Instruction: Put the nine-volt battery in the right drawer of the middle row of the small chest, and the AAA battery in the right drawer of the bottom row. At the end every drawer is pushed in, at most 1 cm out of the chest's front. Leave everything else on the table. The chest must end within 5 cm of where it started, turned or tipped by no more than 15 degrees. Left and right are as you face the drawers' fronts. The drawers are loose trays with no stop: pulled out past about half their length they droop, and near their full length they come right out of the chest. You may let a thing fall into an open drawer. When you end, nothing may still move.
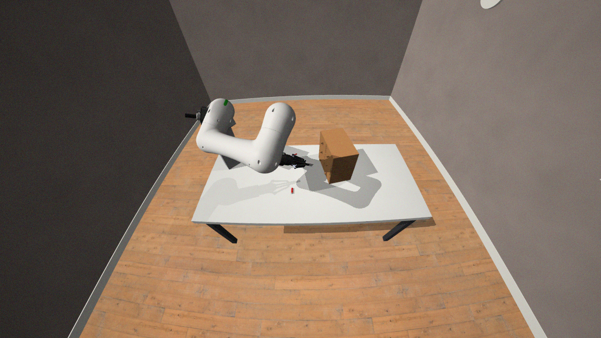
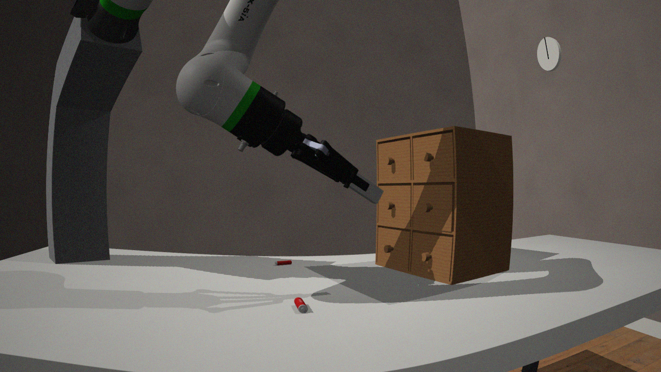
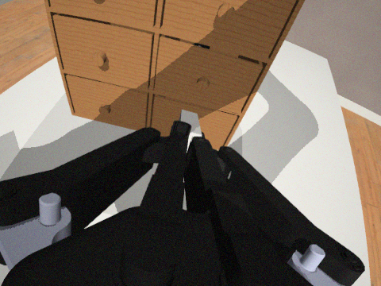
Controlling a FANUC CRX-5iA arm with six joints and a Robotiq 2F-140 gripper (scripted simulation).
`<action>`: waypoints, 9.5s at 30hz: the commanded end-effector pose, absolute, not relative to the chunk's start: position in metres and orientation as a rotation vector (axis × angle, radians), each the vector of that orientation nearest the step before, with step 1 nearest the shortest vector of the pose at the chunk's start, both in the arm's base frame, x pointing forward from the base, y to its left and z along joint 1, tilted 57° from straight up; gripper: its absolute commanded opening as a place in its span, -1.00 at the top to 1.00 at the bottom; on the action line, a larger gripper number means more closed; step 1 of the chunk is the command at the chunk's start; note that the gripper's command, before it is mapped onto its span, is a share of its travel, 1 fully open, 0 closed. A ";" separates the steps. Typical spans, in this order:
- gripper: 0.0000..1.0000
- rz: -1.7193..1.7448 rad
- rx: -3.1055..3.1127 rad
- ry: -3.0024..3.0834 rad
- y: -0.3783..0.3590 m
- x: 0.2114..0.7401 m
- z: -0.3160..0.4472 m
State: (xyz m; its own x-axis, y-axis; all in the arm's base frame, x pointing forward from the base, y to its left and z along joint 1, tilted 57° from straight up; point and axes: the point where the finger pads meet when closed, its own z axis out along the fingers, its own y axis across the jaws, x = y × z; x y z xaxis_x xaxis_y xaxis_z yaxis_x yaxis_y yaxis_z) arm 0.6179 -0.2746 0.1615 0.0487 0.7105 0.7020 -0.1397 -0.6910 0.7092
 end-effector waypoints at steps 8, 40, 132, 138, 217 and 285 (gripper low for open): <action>1.00 1.739 2.097 0.714 -0.186 0.643 0.105; 1.00 0.599 2.580 0.375 -0.185 0.499 0.068; 1.00 1.620 2.401 0.896 -0.161 0.673 0.070; 1.00 1.735 2.221 0.862 -0.196 0.674 0.097; 0.60 1.853 1.513 0.645 -0.357 0.739 0.133; 0.60 1.853 1.513 0.645 -0.349 0.770 0.148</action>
State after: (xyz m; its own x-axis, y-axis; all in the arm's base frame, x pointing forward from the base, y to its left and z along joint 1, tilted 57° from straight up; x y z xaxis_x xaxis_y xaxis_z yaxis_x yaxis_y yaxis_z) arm 0.7699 -0.3491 0.1476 -0.1208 0.7449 0.6561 -0.1770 -0.6665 0.7242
